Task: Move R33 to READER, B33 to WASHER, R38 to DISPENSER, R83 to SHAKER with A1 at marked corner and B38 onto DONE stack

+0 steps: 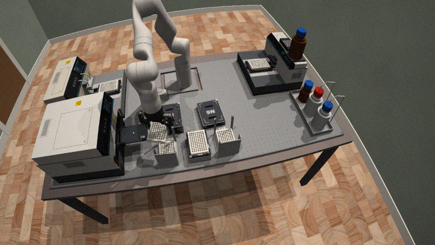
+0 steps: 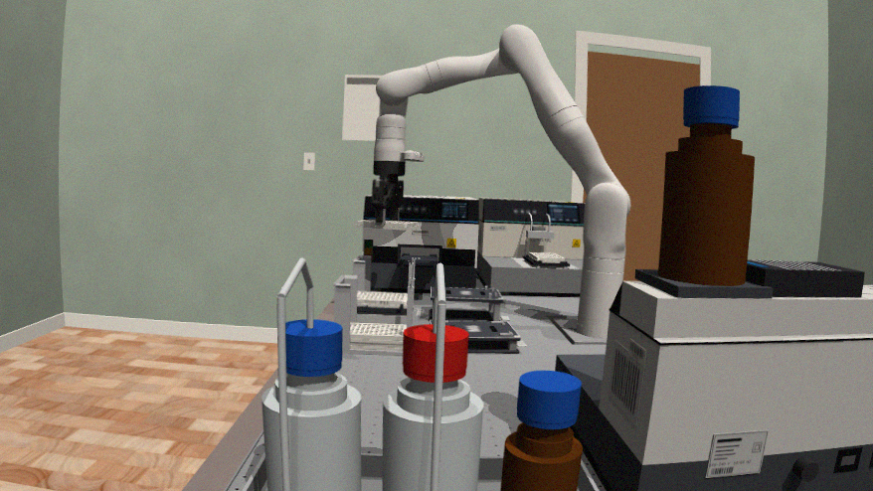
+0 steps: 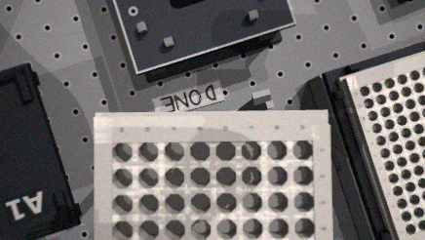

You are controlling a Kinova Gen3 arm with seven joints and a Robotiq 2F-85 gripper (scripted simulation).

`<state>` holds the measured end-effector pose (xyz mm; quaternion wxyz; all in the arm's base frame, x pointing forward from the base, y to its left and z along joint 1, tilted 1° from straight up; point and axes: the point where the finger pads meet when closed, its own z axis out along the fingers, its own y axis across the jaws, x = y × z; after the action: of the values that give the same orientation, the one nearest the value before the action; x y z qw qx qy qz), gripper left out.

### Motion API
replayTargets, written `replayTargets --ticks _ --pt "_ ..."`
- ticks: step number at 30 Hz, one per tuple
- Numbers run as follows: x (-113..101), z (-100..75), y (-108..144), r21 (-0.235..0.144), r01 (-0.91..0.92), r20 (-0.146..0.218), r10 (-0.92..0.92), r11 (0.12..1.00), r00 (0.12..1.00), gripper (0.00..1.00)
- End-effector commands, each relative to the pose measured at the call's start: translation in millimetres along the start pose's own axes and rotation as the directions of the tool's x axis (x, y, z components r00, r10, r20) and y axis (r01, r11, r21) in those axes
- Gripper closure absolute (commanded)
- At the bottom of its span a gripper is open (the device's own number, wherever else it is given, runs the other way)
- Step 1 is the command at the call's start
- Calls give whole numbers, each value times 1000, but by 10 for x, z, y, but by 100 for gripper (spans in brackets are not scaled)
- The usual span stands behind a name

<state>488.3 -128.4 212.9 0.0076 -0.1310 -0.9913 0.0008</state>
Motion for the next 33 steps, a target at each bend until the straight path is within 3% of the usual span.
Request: replayTargets --ticks 1,24,33 --pt "-24 -8 58 6 55 1 -55 998 998 6" --pt "-25 -12 30 6 266 1 -266 964 964 6" --pt "-22 -10 50 2 257 3 -257 966 966 6"
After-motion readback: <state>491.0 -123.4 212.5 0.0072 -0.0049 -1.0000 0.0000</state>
